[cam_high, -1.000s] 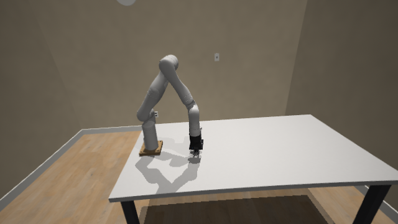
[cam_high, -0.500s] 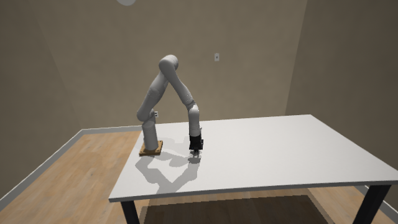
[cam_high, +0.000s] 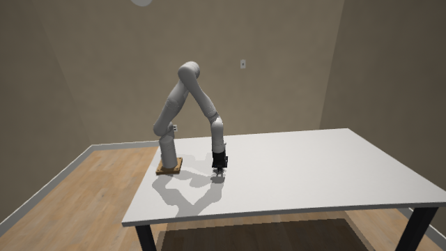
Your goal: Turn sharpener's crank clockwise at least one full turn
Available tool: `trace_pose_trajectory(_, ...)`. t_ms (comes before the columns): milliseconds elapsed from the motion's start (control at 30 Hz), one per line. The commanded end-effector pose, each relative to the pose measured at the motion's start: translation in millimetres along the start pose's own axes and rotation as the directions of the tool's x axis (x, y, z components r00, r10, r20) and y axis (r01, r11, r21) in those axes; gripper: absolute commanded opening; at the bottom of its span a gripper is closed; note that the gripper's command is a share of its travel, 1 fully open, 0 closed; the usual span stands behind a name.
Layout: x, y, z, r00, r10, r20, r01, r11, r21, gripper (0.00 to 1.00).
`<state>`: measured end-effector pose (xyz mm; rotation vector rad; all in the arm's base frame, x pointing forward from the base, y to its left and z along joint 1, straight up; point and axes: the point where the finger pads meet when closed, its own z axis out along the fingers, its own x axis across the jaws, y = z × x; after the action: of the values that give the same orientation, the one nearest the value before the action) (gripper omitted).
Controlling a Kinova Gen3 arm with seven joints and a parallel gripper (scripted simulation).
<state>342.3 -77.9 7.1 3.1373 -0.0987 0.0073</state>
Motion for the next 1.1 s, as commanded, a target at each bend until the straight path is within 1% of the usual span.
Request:
trace_pose_trajectory(0, 0, 0, -0.4, 1.000, 0.000, -0.001, 0.000, 1.000, 0.000, 0.00)
trace_pose_trajectory(700, -3, 0, 0.1, 1.000, 0.000, -0.001, 0.000, 1.000, 0.000, 0.00)
trace_pose_trajectory(1067, -20, 0, -0.1, 1.000, 0.000, -0.001, 0.000, 1.000, 0.000, 0.00)
